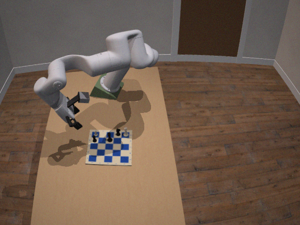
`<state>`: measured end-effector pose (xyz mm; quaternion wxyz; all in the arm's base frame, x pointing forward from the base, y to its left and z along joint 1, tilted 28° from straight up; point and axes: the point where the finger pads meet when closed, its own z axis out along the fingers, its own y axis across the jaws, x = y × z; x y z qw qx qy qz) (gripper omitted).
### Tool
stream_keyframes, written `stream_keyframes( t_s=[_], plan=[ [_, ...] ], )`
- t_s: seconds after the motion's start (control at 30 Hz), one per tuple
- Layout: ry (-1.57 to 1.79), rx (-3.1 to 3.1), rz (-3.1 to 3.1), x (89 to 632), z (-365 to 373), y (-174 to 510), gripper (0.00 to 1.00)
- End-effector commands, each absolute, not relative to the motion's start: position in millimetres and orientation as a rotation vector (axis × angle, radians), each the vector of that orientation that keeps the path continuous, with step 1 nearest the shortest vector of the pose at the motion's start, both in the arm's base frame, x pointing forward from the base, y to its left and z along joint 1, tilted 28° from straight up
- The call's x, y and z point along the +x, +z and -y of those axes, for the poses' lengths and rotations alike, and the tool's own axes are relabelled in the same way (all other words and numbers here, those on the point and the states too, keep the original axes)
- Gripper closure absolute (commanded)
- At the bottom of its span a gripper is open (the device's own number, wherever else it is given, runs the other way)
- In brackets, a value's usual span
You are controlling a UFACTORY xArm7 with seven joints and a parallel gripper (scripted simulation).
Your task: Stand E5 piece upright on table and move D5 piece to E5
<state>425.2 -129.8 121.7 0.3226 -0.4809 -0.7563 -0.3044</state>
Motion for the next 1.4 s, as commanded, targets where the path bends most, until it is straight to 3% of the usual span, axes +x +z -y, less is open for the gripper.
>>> stream_keyframes(
  t_s=[0.0, 1.37],
  plan=[
    [-0.798, -1.268, 1.995, 426, 131, 124, 0.00],
    [-0.670, -1.190, 2.460, 396, 135, 158, 0.00]
  ],
)
